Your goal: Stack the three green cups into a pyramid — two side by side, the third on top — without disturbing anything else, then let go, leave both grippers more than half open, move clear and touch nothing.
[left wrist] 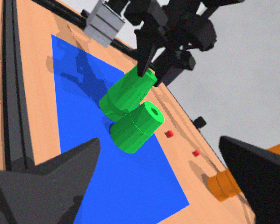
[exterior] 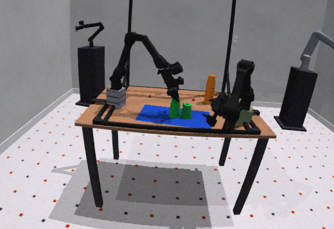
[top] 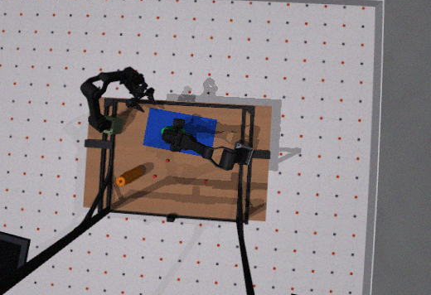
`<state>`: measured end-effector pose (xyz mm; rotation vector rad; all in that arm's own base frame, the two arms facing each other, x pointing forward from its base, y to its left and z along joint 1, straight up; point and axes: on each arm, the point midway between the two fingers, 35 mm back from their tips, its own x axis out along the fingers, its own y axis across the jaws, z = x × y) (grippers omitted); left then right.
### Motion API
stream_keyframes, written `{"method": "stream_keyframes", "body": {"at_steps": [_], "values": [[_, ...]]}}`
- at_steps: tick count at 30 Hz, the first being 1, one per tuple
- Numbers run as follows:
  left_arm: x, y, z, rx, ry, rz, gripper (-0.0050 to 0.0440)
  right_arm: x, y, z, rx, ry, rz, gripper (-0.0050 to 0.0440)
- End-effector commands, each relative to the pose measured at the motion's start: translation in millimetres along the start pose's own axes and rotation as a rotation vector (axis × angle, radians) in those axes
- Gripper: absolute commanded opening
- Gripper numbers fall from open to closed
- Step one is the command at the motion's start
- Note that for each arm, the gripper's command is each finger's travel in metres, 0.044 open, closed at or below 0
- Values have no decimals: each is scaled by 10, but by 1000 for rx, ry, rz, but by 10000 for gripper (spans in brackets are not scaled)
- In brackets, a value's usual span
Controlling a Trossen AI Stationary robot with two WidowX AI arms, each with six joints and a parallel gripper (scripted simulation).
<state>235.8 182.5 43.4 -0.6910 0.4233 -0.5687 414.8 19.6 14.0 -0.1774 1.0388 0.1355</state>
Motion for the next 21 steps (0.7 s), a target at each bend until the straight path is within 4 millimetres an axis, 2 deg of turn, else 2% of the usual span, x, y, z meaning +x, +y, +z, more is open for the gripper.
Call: {"method": "stream_keyframes", "body": {"at_steps": [1,6,14,21], "values": [[3,7,-3,-3,-4,0,440,8,2,-8,-4,2,0,207],[3,7,-3,-3,-4,0,440,8,2,-8,-4,2,0,193],[3,7,-3,-3,-4,0,440,-62,-25,27,-4,2,0,1],[3,7,-3,-3,-4,0,440,-62,-25,27,-4,2,0,0]]}}
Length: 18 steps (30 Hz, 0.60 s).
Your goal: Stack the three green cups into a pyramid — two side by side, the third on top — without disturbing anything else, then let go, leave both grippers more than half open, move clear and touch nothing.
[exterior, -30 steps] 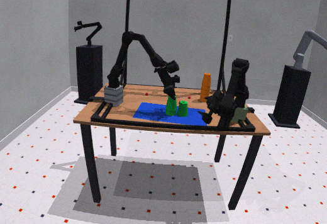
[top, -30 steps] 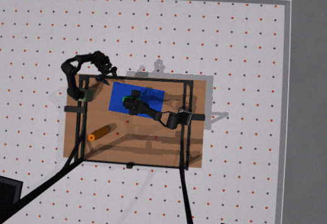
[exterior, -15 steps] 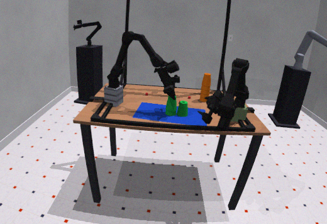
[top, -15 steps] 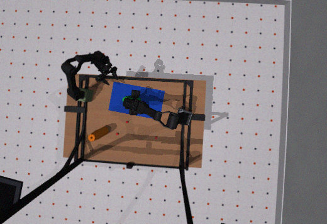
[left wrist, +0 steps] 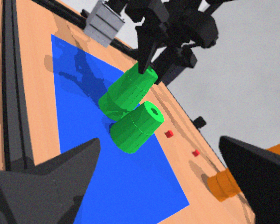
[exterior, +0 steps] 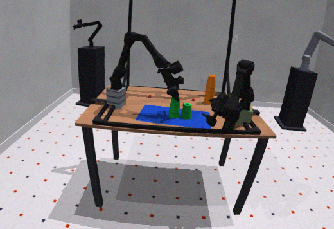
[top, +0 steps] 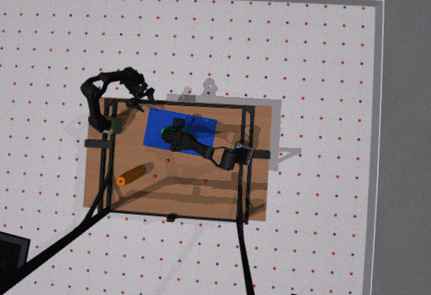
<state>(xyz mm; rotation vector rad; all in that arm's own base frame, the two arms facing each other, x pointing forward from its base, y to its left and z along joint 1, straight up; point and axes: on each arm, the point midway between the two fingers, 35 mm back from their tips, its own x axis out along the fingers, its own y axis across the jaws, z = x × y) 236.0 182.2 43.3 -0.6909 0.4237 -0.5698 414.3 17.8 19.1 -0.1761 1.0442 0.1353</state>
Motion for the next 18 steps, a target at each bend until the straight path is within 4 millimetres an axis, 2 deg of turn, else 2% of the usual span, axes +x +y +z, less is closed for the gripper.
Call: {"method": "stream_keyframes", "body": {"at_steps": [1,12,18], "values": [[0,8,-2,-3,-5,0,440,-15,-5,11,-5,-3,-1,0],[0,8,-2,-3,-5,0,440,-25,-6,17,-5,-3,-1,0],[0,8,-2,-3,-5,0,440,-385,-43,214,-5,-3,-1,0]]}}
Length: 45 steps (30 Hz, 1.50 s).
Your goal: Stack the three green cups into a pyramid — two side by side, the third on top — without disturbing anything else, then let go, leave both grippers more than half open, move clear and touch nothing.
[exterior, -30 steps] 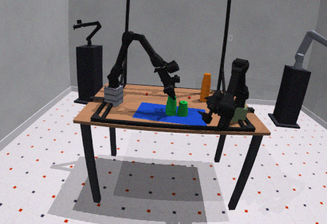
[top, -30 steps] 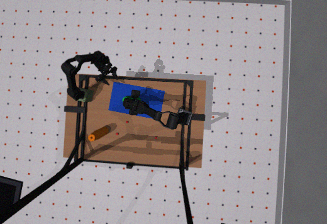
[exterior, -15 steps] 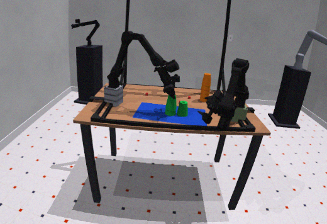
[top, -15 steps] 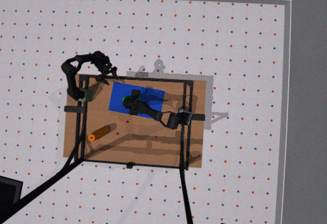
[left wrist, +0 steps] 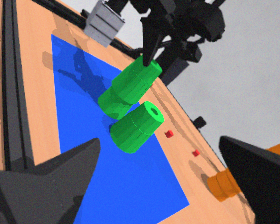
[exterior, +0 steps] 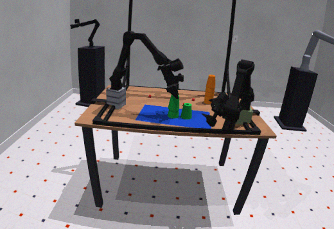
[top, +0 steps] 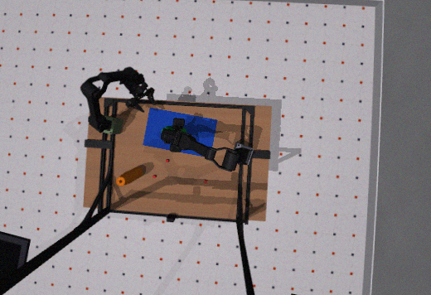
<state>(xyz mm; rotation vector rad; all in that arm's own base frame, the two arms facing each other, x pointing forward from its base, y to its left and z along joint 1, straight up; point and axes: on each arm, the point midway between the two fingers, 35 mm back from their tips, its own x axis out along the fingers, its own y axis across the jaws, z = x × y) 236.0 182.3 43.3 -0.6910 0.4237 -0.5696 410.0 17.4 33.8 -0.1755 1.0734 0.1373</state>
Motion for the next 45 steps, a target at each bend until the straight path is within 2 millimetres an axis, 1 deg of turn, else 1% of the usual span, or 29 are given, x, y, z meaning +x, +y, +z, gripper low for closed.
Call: {"method": "stream_keyframes", "body": {"at_steps": [1,3,6,7,9,11,13,15,22,36,45], "values": [[1,8,-2,-3,-5,0,440,-314,-41,202,-6,-32,-6,0],[1,8,-2,-3,-5,0,440,-411,-48,237,-6,-32,-6,0],[1,8,-2,-3,-5,0,440,-423,-49,241,-6,-32,-6,0],[1,8,-2,-3,-5,0,440,-415,-47,256,-6,-32,-6,0],[1,8,-2,-3,-5,0,440,-352,-33,371,-6,-32,-6,0],[1,8,-2,-3,-5,0,440,-352,-33,371,-6,-32,-6,0],[1,8,-2,-3,-5,0,440,-256,-7,527,-6,-32,-6,0],[1,8,-2,-3,-5,0,440,-220,4,580,-6,-32,-6,0],[1,8,-2,-3,-5,0,440,-240,-11,599,-6,-32,-6,0],[1,8,-2,-3,-5,0,440,-87,3,513,-6,-32,-6,0],[1,8,-2,-3,-5,0,440,-79,4,507,-6,-32,-6,0]]}}
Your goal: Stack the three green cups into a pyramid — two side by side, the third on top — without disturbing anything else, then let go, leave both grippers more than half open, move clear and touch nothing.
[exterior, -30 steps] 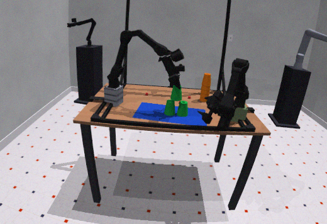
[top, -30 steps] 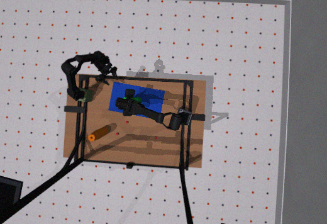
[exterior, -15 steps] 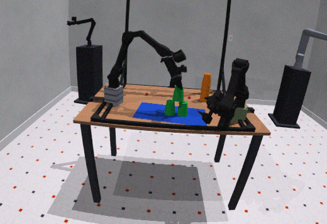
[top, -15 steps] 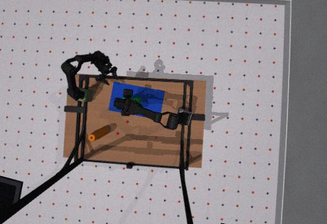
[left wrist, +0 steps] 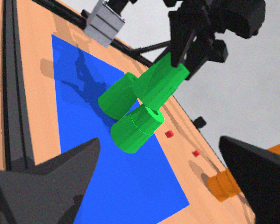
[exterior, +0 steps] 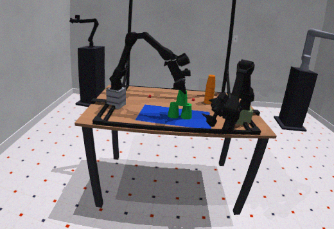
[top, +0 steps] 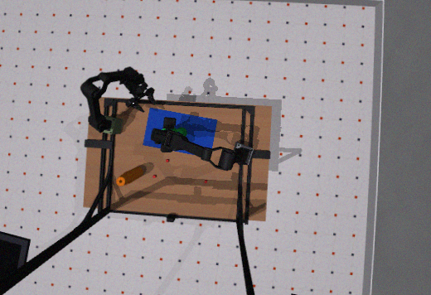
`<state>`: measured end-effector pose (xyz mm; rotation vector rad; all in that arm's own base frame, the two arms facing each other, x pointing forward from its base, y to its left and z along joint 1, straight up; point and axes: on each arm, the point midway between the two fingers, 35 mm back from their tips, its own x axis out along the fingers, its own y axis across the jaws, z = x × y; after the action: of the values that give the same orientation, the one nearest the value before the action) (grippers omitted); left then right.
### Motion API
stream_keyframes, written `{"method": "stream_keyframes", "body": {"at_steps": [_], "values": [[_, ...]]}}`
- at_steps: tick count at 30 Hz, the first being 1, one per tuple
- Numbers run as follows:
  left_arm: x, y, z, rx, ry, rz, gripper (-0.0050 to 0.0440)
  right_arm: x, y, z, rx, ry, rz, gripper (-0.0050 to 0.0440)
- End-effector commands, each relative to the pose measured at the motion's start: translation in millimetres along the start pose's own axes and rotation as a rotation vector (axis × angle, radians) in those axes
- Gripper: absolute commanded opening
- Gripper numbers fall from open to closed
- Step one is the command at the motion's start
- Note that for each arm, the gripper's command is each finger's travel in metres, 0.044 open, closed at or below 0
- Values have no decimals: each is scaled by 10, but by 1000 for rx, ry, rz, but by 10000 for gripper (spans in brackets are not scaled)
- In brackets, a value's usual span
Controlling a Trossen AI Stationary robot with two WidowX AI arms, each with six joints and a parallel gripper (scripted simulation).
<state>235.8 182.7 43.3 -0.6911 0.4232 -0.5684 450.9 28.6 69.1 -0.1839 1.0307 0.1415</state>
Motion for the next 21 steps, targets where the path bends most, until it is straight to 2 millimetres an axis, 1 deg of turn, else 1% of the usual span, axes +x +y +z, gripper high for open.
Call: {"method": "stream_keyframes", "body": {"at_steps": [1,17,21], "values": [[4,6,-3,-3,-4,-1,440,0,0,0,0,0,0,0],[4,6,-3,-3,-4,-1,440,0,0,0,0,0,0,0],[4,6,-3,-3,-4,-1,440,0,0,0,0,0,0,27]]}}
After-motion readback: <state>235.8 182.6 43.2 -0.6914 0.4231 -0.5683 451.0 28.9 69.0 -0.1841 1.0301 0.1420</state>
